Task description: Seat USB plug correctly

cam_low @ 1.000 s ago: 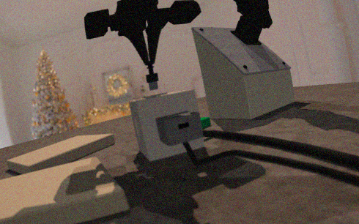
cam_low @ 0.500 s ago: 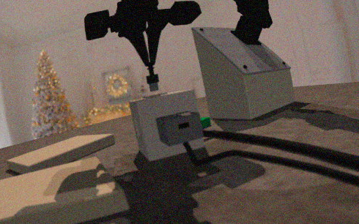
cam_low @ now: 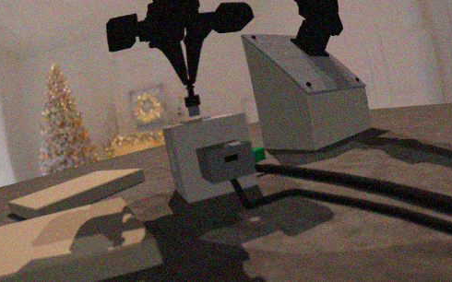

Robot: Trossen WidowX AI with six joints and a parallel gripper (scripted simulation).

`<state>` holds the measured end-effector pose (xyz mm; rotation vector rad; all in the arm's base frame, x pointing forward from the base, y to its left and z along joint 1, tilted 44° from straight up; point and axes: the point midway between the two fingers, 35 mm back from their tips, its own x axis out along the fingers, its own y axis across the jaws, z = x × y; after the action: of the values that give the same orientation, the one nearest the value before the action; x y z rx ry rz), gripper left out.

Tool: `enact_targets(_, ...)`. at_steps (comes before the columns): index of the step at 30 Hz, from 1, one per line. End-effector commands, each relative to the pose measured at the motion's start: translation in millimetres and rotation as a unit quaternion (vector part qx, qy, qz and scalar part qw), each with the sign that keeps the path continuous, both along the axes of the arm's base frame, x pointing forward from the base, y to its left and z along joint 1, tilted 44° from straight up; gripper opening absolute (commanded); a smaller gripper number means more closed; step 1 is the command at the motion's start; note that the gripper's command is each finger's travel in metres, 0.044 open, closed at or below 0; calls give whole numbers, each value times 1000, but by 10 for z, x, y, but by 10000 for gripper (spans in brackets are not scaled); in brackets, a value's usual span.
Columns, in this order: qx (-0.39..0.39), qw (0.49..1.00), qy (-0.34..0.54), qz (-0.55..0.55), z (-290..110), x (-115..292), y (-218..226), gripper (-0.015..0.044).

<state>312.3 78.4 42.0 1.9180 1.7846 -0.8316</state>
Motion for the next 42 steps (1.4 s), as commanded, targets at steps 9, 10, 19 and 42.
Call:
enact_targets(9,2,1000,1,-1,-11,2,12,0)
enact_targets(10,2,1000,1,-1,-12,2,13,0)
enact_targets(19,2,1000,1,-1,-20,2,20,0)
enact_targets(42,2,1000,1,-1,-39,2,40,0)
